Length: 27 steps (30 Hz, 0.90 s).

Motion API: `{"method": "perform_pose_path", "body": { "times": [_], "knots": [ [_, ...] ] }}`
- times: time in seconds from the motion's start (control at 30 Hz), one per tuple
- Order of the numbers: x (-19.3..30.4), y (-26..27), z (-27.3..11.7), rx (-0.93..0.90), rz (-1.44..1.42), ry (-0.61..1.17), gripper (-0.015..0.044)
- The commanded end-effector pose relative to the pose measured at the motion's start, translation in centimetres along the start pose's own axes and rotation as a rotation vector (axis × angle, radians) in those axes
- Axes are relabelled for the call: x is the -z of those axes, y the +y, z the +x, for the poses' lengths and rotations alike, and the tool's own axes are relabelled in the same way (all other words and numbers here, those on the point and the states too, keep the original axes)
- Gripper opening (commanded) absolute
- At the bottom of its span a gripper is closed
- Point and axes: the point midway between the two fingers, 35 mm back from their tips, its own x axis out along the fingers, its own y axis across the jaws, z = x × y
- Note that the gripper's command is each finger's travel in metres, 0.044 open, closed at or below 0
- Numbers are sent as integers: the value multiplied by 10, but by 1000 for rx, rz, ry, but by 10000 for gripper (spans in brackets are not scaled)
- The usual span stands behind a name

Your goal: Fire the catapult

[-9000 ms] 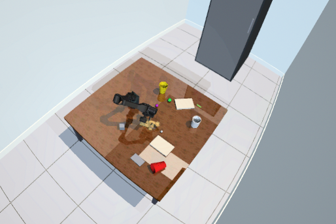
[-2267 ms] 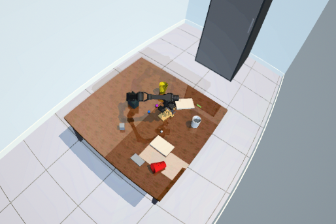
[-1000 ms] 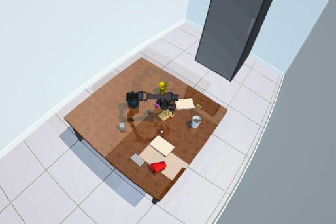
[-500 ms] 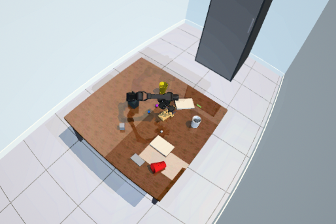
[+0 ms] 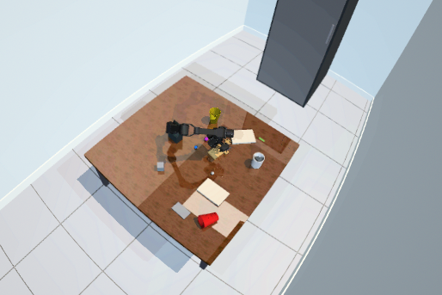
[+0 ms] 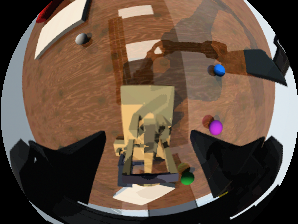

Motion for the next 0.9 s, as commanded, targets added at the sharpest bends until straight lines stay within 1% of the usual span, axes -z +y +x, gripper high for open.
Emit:
{"method": "perform_pose_path", "body": {
  "times": [0.0, 0.87],
  "knots": [
    [0, 0, 8, 0, -5, -4, 440],
    [-2, -1, 50, 0, -5, -6, 440]
  ]
}}
